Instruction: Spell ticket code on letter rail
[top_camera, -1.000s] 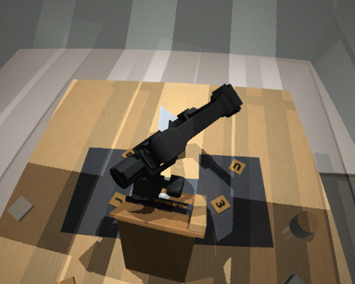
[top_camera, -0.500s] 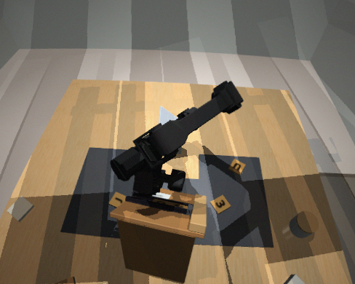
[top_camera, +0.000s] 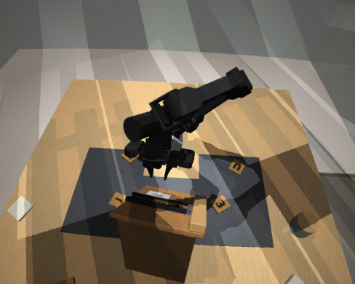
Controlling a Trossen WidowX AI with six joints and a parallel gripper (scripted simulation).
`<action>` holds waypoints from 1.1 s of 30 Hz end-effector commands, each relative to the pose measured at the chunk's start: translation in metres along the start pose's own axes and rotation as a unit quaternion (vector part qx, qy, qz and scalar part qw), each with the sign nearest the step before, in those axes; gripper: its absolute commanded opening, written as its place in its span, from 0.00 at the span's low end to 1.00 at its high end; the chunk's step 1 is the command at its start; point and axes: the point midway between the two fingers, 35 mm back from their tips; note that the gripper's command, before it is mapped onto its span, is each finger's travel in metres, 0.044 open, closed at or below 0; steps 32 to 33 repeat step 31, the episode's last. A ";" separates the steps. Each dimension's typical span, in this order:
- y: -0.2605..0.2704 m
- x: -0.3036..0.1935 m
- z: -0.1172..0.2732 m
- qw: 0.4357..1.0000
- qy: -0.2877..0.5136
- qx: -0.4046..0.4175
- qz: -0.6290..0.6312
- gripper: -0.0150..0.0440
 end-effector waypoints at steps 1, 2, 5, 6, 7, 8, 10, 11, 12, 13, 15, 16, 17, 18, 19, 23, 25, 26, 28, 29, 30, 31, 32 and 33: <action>0.012 -0.012 0.035 0.996 -0.087 0.004 0.006 0.74; 0.015 -0.016 0.041 0.994 -0.107 0.004 0.012 0.79; 0.022 -0.029 0.060 0.986 -0.166 0.004 0.020 0.92; 0.025 -0.033 0.066 0.983 -0.182 0.006 0.017 0.97; 0.026 -0.037 0.070 0.981 -0.196 0.007 0.015 1.00; 0.028 -0.040 0.073 0.978 -0.206 0.009 0.012 1.00; 0.030 -0.043 0.077 0.976 -0.218 0.011 0.010 1.00; 0.030 -0.043 0.077 0.976 -0.219 0.011 0.009 1.00; 0.030 -0.043 0.077 0.976 -0.219 0.011 0.009 1.00; 0.030 -0.043 0.077 0.976 -0.219 0.011 0.009 1.00; 0.030 -0.043 0.077 0.976 -0.219 0.011 0.009 1.00; 0.030 -0.043 0.077 0.976 -0.219 0.011 0.009 1.00; 0.030 -0.043 0.077 0.976 -0.219 0.011 0.009 1.00; 0.030 -0.043 0.077 0.976 -0.219 0.011 0.009 1.00; 0.030 -0.043 0.077 0.976 -0.219 0.011 0.009 1.00; 0.030 -0.043 0.077 0.976 -0.219 0.011 0.009 1.00; 0.030 -0.043 0.077 0.976 -0.219 0.011 0.009 1.00; 0.030 -0.043 0.077 0.976 -0.219 0.011 0.009 1.00; 0.030 -0.043 0.077 0.976 -0.219 0.011 0.009 1.00; 0.030 -0.043 0.077 0.976 -0.219 0.011 0.009 1.00; 0.030 -0.043 0.077 0.976 -0.219 0.011 0.009 1.00; 0.030 -0.043 0.077 0.976 -0.219 0.011 0.009 1.00; 0.030 -0.043 0.077 0.976 -0.219 0.011 0.009 1.00; 0.030 -0.043 0.077 0.976 -0.219 0.011 0.009 1.00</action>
Point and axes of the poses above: the point midway between the two fingers, 35 mm back from their tips, its own z axis back along the fingers, its own y axis across the jaws, x = y × z, and after that the axes turned 4 degrees about -z, right-handed
